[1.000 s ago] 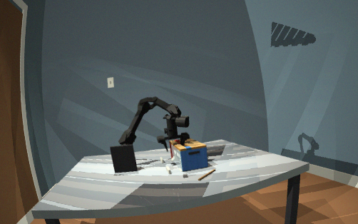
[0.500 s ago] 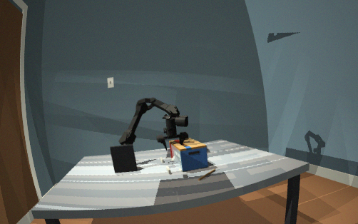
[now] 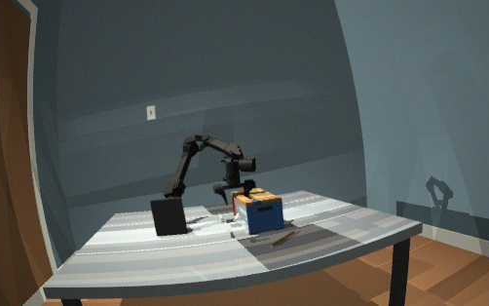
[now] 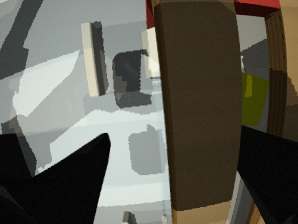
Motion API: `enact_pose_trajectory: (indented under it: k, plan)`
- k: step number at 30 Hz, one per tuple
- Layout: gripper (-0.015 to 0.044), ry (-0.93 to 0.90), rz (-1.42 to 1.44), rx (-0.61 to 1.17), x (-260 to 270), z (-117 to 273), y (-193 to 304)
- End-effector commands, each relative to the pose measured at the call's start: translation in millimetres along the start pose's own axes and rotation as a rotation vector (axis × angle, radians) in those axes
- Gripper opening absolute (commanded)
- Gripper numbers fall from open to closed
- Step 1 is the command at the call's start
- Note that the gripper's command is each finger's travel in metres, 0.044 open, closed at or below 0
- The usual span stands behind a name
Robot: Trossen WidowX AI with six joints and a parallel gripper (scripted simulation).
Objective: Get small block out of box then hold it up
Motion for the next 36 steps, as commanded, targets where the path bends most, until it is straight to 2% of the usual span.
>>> enact_pose_trajectory:
  k: [1, 24, 27, 32, 36]
  plan:
    - [0.04, -0.004, -0.003, -0.006, 0.0, -3.8, -7.5]
    - [0.04, -0.004, -0.003, -0.009, -7.8, -12.1, -49.1]
    - [0.04, -0.004, -0.003, -0.005, -9.4, 0.5, -50.2]
    - [0.04, -0.006, -0.001, -0.003, -10.8, 48.4, -57.7]
    - [0.04, 0.01, -0.004, -0.001, -11.2, 48.1, -56.5]
Point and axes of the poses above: the point midway between the two fingers, 35 mm back from their tips, its own z axis back along the fingers, its own x axis across the jaws, y = z × x, the point moved 7 cm from there along z, back along the fingers, and after that the axes turned 10 degrees about z, right-handed, at the moved point
